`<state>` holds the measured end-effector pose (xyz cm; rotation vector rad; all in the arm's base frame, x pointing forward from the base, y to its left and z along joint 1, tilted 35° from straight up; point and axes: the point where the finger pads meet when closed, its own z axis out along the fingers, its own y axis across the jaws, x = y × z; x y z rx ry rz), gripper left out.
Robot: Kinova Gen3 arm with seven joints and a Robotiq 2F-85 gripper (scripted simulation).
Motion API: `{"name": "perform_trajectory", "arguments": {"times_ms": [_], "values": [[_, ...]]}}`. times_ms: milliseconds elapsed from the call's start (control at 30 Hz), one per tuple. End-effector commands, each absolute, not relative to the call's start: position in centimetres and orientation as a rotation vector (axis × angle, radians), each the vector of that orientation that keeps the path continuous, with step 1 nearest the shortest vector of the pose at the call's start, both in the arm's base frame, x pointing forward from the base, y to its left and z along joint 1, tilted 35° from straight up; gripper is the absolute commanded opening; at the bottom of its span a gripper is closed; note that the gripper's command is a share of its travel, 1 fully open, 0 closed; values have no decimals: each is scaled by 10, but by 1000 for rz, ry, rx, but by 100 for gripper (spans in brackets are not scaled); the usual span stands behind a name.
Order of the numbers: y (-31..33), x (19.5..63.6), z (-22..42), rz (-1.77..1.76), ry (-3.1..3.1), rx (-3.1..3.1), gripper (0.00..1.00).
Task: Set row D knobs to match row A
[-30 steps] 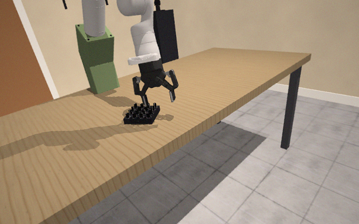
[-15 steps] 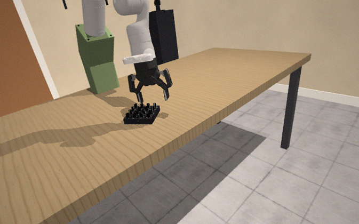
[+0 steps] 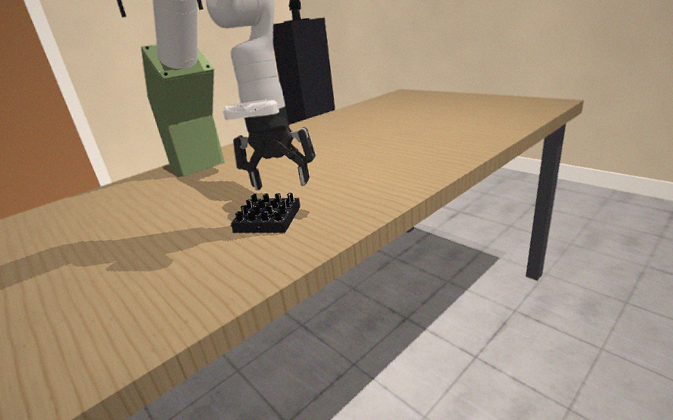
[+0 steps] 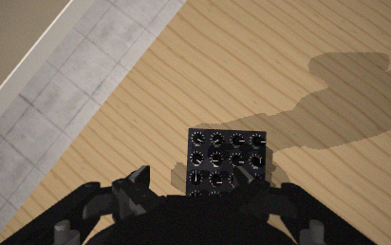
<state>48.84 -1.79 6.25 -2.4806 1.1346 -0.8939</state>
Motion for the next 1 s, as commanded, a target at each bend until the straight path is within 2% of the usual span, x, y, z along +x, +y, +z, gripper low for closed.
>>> {"name": "perform_trajectory", "arguments": {"times_ms": [0, 967], "values": [[-19, 482, 59, -879, 1145, -2484, 100], [-19, 445, 41, -781, 1206, -2493, 100]]}}
